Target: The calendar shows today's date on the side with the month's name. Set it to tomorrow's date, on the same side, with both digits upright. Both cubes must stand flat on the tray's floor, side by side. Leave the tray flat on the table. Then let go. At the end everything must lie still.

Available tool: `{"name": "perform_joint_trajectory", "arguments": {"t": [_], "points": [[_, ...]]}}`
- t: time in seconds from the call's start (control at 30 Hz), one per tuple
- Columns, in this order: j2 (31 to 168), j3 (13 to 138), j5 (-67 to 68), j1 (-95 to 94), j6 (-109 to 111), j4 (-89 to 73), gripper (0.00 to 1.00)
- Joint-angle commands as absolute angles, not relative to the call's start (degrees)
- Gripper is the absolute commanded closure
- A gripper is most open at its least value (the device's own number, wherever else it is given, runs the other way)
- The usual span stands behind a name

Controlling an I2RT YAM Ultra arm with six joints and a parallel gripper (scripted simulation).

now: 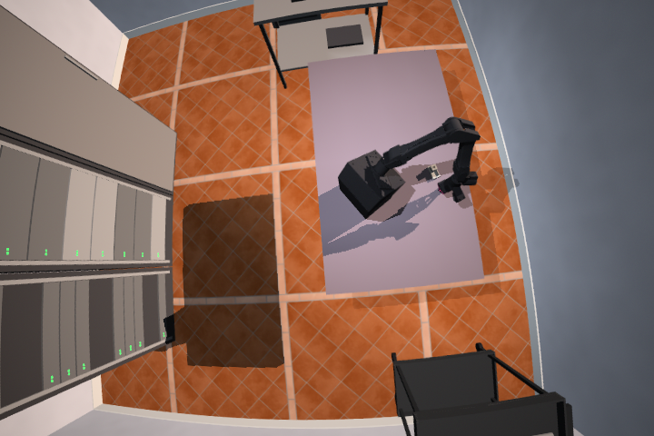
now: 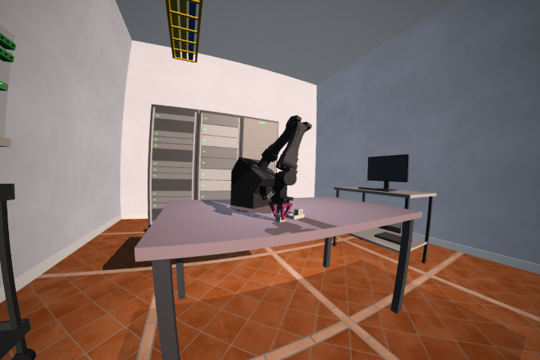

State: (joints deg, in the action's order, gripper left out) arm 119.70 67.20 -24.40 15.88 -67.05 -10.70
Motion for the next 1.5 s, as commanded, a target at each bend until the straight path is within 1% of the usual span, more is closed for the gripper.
{"name": "perform_joint_trajectory", "arguments": {"t": [0.0, 0.1, 0.13, 1.3, 1.47], "points": [[120.68, 67.43, -23.61, 16.06, -67.25, -11.07, 0.53], [120.68, 67.43, -23.61, 16.06, -67.25, -11.07, 0.53], [120.68, 67.43, -23.61, 16.06, -67.25, -11.07, 0.73], [120.59, 67.21, -23.62, 16.17, -67.15, -11.42, 0.73], [116.36, 65.38, -24.26, 17.41, -66.02, -13.39, 0.73]]}}
